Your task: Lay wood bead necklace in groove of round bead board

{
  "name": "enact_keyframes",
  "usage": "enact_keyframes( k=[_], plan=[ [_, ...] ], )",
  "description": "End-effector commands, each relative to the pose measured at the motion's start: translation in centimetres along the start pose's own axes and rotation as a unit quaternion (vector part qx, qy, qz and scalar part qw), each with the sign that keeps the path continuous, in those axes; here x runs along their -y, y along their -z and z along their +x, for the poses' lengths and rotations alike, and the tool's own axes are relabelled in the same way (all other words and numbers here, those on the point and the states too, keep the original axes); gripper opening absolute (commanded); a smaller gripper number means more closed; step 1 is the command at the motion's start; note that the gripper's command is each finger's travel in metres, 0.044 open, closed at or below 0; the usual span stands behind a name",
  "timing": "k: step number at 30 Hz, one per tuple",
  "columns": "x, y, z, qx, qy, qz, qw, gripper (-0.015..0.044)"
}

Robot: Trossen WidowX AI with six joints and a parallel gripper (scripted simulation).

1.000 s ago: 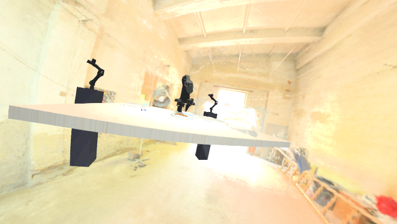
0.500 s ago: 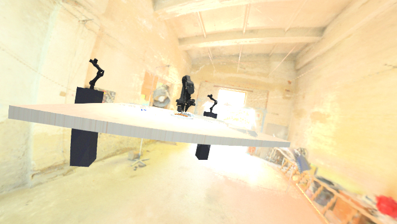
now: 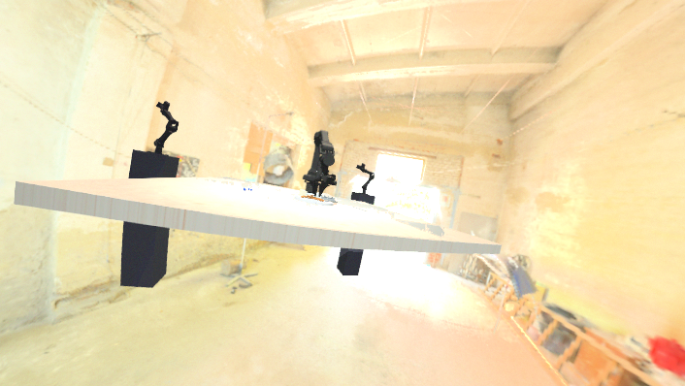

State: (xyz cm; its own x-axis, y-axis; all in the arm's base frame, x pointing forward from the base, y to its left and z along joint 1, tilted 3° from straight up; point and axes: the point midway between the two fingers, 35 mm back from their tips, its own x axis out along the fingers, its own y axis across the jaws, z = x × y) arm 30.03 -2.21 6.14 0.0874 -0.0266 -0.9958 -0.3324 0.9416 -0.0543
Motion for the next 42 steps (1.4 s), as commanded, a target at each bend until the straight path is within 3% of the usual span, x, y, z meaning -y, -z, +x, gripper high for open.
enact_keyframes(
  k=[1, 9, 14, 42],
  plan=[
    [-0.05, 0.28, 0.83, -0.005, 0.000, -0.004, 1.000, 0.0120],
    [-0.08, 0.36, 1.38, -0.006, 0.000, -0.004, 1.000, 0.0120],
    [-0.10, 0.19, 1.15, -0.003, -0.001, -0.002, 1.000, 0.0000],
    [-0.10, 0.19, 1.15, -0.003, -0.001, -0.002, 1.000, 0.0000]
  ],
)
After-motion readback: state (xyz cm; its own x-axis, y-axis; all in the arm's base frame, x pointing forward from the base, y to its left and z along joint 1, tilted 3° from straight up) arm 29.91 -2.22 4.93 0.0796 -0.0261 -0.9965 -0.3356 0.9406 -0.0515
